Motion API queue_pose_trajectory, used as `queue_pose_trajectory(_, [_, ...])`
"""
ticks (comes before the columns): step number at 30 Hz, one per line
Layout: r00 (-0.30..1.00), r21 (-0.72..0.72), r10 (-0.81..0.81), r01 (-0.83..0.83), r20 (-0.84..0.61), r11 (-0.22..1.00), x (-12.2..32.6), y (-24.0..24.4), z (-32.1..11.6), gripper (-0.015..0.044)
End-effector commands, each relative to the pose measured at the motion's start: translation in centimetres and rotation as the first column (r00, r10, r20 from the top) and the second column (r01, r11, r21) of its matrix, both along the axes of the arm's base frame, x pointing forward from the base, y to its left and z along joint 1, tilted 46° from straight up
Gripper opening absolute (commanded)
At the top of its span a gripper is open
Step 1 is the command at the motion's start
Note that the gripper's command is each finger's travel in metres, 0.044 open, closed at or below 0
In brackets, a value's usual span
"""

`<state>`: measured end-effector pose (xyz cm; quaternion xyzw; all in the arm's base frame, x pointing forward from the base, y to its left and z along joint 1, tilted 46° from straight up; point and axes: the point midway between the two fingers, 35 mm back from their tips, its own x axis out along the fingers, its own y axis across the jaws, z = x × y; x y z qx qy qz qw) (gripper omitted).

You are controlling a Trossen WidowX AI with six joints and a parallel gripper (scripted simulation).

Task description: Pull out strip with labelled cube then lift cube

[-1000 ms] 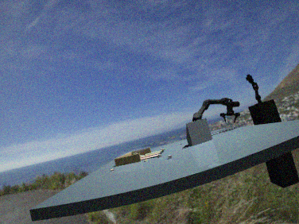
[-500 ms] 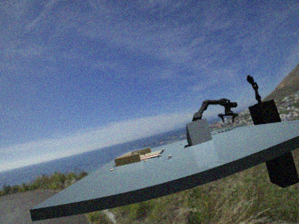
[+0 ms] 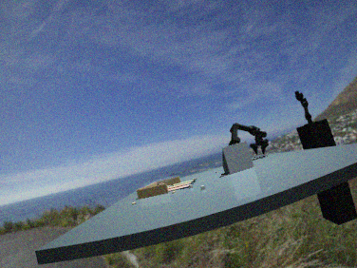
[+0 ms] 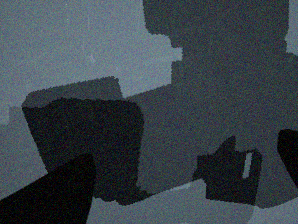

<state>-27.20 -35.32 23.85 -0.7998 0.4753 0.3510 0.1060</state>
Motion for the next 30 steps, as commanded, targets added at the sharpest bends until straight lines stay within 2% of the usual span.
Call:
queue_pose_trajectory(1, [0.975, -0.019, 0.135, -0.141, -0.176, 0.99, 2.9, -1.1, 1.2, 0.04])
queue_pose_trajectory(8, [0.825, -0.022, 0.329, -0.381, -0.459, 0.924, 8.2, -2.8, 3.5, 0.04])
queue_pose_trajectory(16, [0.511, 0.025, 0.448, -0.638, -0.734, 0.769, 15.6, -4.3, 6.4, 0.04])
queue_pose_trajectory(23, [0.195, 0.103, 0.425, -0.806, -0.884, 0.583, 23.4, -5.0, 8.5, 0.04])
queue_pose_trajectory(30, [-0.076, 0.185, 0.289, -0.91, -0.954, 0.37, 33.0, -4.5, 9.9, 0.04])
